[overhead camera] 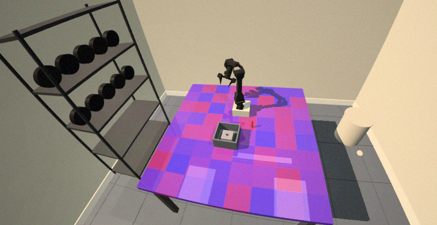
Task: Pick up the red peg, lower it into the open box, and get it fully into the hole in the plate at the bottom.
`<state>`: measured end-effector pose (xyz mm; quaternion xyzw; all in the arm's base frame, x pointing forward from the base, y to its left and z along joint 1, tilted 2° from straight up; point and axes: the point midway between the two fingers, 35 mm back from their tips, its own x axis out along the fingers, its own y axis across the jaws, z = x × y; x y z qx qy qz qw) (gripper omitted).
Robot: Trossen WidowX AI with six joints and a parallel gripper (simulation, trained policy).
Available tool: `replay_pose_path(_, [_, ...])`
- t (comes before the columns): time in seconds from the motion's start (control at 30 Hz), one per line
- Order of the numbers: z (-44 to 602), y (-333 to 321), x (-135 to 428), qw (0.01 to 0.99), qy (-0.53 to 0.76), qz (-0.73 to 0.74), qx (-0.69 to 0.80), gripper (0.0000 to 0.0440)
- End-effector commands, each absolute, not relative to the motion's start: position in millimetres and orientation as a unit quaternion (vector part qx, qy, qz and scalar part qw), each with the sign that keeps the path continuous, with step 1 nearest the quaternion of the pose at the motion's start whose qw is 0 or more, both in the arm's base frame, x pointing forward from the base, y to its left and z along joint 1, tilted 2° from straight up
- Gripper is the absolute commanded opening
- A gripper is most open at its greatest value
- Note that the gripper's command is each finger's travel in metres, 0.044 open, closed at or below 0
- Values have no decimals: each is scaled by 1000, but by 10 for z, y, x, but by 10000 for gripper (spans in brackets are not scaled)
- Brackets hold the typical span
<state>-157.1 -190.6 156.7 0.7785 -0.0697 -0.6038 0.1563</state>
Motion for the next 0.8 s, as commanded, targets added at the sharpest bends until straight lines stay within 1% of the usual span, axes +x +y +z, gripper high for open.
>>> replay_pose_path(0.0, [1572,-1927,-1564,165,-64,-606,776,417])
replay_pose_path(0.07, [1579,-1974,-1522,180,-49,-608,772,440])
replay_pose_path(0.43, [1516,-2349,-894,262,101,-606,744,440])
replay_pose_path(0.77, [1449,-2468,-168,321,230,-594,701,440])
